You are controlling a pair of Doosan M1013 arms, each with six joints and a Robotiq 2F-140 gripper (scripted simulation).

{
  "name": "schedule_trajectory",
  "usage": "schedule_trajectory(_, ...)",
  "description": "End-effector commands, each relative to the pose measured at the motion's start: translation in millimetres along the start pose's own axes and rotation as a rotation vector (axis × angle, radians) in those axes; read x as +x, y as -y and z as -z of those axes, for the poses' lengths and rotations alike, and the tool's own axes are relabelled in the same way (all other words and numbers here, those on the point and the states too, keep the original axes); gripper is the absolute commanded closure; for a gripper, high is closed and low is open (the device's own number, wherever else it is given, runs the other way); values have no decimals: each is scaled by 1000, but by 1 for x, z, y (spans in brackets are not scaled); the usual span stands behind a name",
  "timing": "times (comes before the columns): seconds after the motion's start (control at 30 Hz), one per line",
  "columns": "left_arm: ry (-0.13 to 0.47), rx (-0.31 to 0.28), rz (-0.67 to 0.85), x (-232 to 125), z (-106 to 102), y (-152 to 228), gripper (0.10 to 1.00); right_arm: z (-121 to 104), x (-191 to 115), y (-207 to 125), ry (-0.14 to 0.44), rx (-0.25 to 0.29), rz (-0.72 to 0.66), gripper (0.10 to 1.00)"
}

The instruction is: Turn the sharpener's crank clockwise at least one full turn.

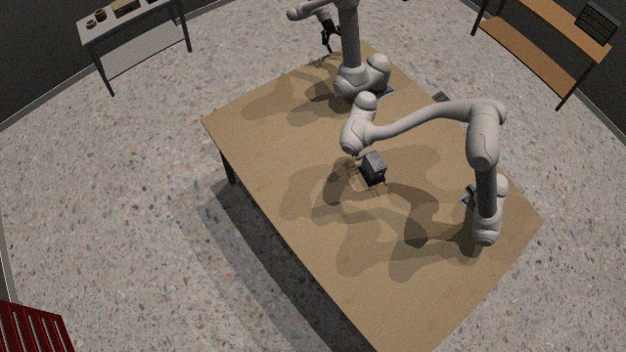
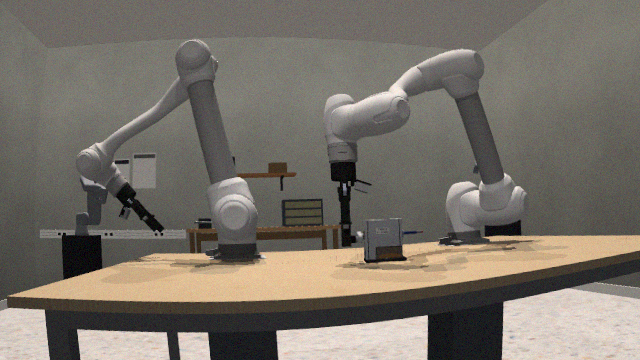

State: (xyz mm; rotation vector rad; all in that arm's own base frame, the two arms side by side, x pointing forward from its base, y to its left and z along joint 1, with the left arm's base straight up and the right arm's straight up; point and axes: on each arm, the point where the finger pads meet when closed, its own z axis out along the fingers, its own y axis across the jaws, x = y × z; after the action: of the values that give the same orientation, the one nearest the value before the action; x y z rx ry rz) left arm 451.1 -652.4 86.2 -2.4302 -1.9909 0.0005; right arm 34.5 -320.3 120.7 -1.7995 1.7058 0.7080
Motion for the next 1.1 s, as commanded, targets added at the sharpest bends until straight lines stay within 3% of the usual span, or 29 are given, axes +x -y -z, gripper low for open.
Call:
schedule_trajectory(0.0, 1, -2, 0, 0, -3, 1, 999, 0, 0, 0, -1, 0, 0, 98)
schedule_trajectory(1.07, 1, -2, 0, 0, -33, 22, 999, 0, 0, 0, -1, 0, 0, 98)
